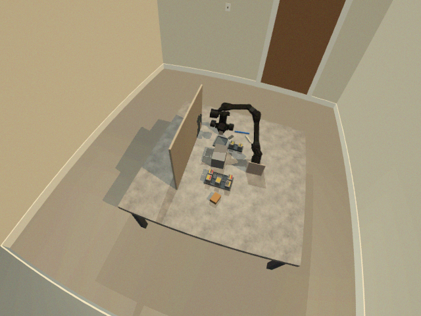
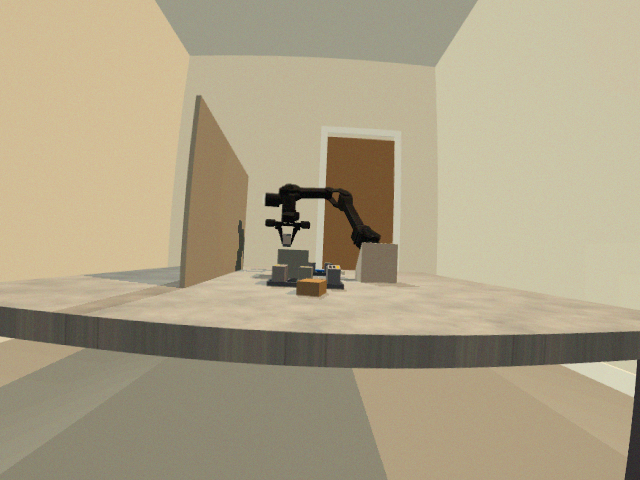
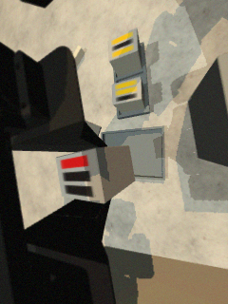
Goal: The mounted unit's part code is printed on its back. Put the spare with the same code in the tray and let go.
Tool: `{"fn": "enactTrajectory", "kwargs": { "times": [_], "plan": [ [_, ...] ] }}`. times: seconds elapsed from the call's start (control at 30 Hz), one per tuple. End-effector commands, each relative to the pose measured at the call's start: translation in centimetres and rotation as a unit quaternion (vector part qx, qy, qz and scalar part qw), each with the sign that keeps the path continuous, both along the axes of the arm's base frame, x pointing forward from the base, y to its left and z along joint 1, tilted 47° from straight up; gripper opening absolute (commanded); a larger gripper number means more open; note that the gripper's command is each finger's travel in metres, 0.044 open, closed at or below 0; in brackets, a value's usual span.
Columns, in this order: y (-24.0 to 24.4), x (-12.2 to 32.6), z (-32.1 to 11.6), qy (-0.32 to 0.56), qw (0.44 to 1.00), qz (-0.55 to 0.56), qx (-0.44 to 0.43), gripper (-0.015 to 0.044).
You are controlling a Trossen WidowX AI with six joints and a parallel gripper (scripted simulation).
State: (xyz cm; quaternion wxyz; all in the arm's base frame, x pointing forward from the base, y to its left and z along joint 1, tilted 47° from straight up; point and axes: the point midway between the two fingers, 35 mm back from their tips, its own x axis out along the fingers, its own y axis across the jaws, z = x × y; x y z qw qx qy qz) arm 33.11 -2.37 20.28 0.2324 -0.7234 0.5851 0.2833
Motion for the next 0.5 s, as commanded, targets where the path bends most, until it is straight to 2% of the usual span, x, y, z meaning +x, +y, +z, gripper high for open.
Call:
{"fn": "enactTrajectory", "kwargs": {
  "times": [0.0, 0.47],
  "plan": [
    [-0.33, 0.03, -0.39, 0.003, 1.0, 0.0, 0.0, 0.0],
    [-1.09, 0.3, -1.18, 0.003, 1.0, 0.0, 0.001, 0.0]
  ]
}}
